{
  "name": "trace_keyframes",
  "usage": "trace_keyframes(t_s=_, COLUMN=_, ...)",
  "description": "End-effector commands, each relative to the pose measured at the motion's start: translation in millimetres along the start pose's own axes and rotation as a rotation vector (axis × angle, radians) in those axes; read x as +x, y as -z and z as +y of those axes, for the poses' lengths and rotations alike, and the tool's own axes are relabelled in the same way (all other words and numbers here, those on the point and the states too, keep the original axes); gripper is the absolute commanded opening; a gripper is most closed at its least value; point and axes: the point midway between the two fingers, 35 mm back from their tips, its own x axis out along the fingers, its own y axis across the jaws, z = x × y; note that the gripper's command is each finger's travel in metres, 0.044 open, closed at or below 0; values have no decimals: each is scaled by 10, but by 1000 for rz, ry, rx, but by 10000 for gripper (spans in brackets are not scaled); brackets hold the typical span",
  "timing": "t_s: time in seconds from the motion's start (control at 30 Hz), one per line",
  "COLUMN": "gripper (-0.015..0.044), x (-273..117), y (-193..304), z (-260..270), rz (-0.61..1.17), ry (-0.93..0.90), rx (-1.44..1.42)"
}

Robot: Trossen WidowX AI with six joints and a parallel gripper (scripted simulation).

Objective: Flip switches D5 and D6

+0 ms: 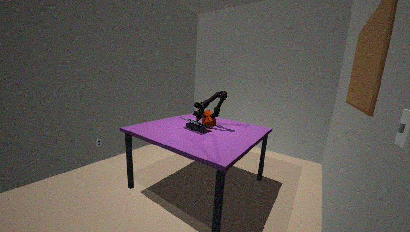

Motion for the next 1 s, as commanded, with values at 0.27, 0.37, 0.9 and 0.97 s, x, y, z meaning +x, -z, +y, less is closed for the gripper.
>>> trace_keyframes(t_s=0.27, gripper=0, x=-52, y=-12, z=-11, rz=2, ry=3, rx=0)
trace_keyframes(t_s=0.37, gripper=0, x=-356, y=-36, z=-30, rz=16, ry=7, rx=2)
trace_keyframes(t_s=0.9, gripper=0, x=-686, y=-679, z=768, rz=26, ry=-1, rx=3)
trace_keyframes(t_s=0.97, gripper=0, x=-689, y=-726, z=873, rz=26, ry=-5, rx=3)
